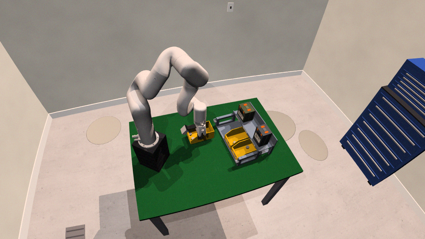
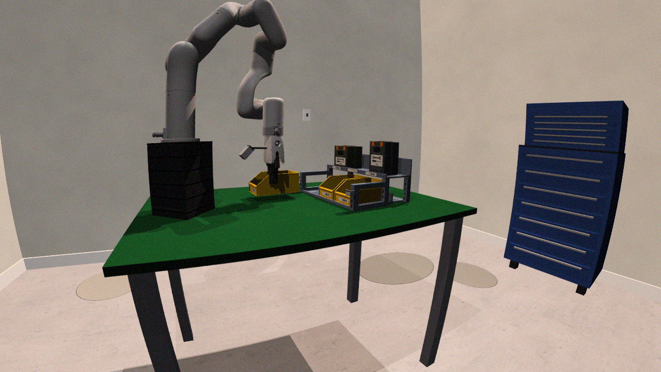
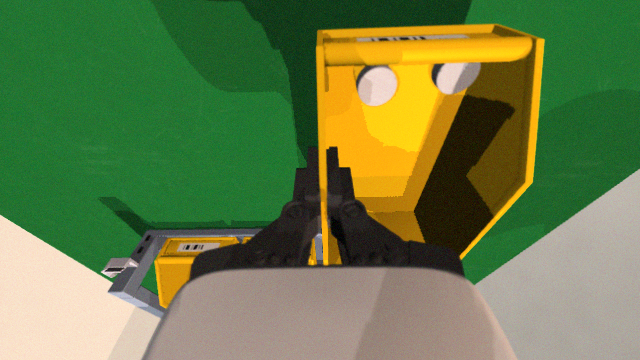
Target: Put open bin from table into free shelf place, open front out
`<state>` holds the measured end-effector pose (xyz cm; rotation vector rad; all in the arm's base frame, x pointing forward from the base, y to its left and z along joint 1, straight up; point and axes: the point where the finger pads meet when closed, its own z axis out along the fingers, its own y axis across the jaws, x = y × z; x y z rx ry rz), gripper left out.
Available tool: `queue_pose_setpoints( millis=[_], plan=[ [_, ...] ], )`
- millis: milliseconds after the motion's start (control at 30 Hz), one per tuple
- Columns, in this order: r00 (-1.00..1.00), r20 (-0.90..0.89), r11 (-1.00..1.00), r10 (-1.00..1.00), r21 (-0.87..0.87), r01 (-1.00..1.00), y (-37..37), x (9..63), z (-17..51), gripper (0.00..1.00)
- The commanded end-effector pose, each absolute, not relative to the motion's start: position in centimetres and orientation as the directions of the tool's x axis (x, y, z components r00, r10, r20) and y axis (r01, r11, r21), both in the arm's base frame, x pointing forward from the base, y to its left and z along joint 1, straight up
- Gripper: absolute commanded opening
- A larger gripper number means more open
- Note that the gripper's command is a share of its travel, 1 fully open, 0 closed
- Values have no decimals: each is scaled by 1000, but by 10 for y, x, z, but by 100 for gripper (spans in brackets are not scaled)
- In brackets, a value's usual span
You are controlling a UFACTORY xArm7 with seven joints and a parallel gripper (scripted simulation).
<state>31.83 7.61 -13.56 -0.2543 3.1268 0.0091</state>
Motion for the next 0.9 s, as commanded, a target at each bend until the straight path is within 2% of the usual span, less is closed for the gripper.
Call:
queue_pose_setpoints(
  millis=[0, 867],
  plan=[
    [-987, -8, 987, -161, 5, -161, 75, 320, -135, 0],
    [-987, -8, 987, -161, 5, -161, 77, 335, -135, 0]
  ],
)
